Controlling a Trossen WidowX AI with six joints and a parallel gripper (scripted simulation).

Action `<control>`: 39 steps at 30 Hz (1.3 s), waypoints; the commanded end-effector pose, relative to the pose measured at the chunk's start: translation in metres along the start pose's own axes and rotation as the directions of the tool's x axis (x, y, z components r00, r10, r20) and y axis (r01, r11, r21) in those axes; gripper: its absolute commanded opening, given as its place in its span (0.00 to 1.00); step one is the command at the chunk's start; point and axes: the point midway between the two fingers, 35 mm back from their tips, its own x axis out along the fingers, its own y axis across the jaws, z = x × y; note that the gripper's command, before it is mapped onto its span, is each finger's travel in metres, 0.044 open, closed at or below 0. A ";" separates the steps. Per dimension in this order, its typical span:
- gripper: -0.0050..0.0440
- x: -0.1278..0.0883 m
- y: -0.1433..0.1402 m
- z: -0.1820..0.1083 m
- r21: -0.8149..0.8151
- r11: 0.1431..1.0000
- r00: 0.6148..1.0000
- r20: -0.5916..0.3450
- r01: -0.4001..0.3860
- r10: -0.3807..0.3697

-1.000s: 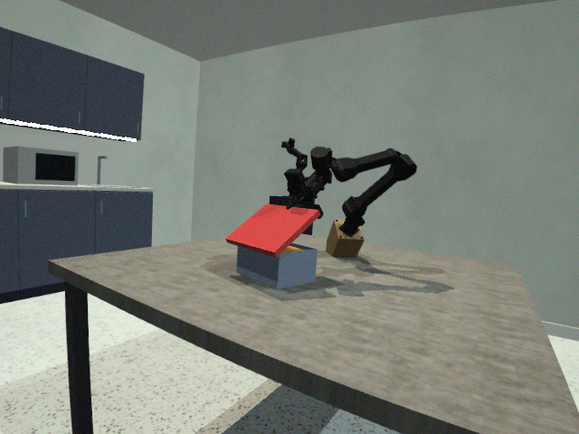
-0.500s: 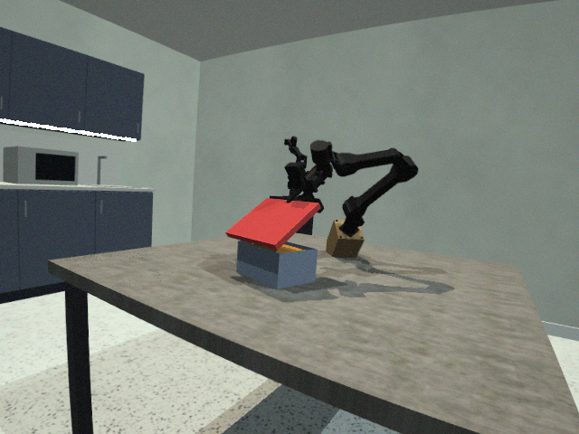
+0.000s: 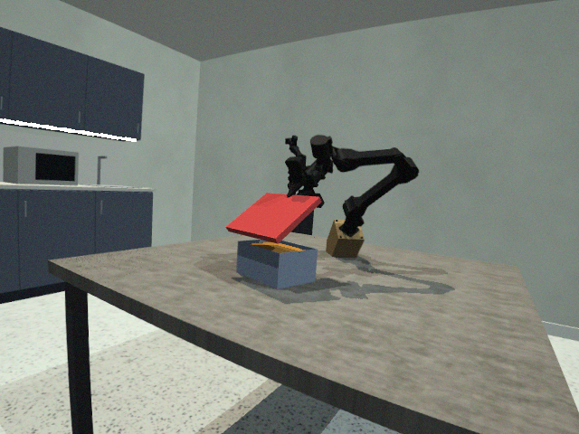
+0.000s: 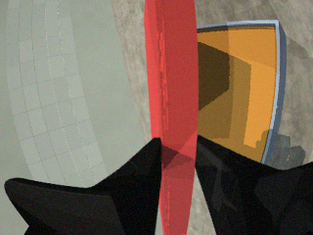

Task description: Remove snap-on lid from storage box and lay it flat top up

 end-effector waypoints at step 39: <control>0.00 -0.006 -0.006 0.081 -0.011 1.000 1.000 -0.001 -0.009 0.009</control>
